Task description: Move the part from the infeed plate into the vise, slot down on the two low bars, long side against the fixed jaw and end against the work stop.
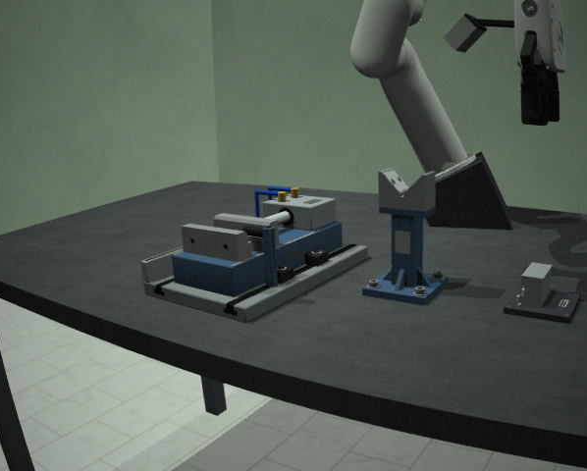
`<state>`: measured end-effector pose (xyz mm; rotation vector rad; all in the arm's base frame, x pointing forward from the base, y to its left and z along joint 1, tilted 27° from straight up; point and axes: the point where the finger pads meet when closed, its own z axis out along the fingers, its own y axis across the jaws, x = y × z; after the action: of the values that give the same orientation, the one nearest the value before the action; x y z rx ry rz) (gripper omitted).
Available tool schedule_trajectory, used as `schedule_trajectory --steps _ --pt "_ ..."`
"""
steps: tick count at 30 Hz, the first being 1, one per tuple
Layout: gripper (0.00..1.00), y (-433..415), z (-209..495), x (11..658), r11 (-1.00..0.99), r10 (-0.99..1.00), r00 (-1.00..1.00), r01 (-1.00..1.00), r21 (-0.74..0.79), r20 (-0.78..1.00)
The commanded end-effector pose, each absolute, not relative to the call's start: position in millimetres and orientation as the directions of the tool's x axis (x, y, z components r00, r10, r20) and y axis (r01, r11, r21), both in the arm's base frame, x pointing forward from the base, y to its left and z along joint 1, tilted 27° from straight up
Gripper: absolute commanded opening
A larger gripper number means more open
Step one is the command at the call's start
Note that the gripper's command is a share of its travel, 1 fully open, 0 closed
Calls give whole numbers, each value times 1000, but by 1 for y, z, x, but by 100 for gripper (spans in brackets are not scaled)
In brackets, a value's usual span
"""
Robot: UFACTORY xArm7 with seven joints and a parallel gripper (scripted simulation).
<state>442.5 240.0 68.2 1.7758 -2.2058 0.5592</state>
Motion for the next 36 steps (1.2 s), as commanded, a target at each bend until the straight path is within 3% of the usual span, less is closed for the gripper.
schedule_trajectory --steps 1,36 --pt "89 241 69 443 180 -878 -222 -974 -138 424" --pt "89 232 50 444 180 -878 -223 -974 -138 424"
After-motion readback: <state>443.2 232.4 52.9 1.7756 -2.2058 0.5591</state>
